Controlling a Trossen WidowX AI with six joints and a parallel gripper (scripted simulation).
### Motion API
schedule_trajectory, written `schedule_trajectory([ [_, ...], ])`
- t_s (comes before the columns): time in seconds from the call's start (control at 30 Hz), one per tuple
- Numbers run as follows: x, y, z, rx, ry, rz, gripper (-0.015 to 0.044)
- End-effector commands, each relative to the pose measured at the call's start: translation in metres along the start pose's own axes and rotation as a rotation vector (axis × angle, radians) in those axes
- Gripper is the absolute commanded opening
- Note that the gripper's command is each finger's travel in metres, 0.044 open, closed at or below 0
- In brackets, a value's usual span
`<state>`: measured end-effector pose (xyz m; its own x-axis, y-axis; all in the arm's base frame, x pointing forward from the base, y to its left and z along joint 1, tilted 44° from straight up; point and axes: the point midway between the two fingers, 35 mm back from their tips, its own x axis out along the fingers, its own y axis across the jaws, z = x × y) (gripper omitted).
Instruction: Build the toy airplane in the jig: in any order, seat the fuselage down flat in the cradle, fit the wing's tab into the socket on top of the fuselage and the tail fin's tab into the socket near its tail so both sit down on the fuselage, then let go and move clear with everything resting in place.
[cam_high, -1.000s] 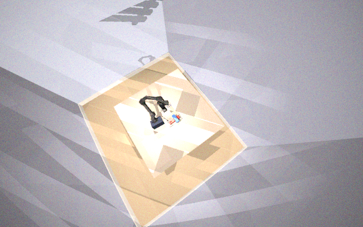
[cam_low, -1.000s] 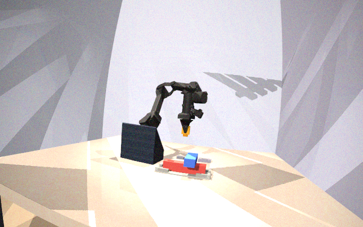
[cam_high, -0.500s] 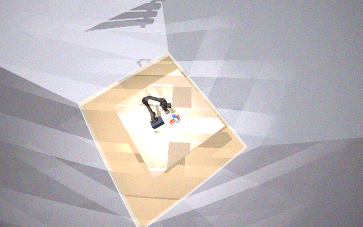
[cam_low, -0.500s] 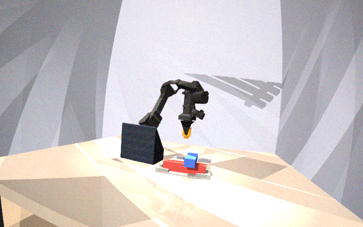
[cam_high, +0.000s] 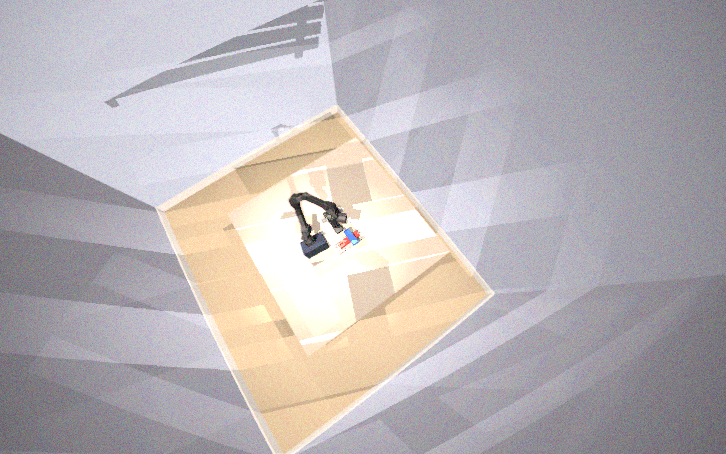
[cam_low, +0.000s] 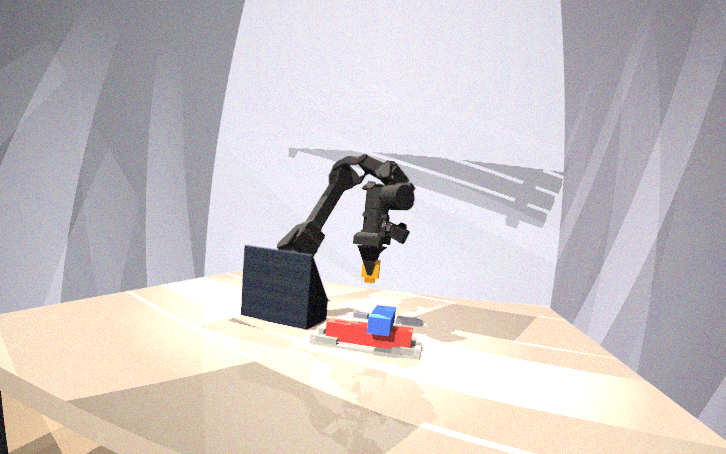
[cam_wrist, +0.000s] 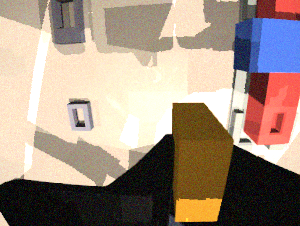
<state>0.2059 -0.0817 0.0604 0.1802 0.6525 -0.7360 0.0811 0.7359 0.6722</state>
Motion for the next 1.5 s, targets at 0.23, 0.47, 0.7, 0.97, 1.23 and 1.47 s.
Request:
schedule_trajectory([
  [0.23,0.007,-0.035,-0.003,-0.003,0.003,-0.005,0.0000],
  [0.47,0.013,-0.057,-0.006,-0.007,0.003,-0.005,0.0000],
  [0.7,0.020,-0.079,-0.012,-0.010,0.003,-0.003,0.0000],
  [0.97,0.028,-0.103,-0.020,-0.015,0.002,0.001,0.0000],
  [1.23,0.038,-0.125,-0.031,-0.020,0.001,0.006,0.0000],
  [1.47,0.039,-0.126,-0.032,-0.020,0.001,0.007,0.0065],
])
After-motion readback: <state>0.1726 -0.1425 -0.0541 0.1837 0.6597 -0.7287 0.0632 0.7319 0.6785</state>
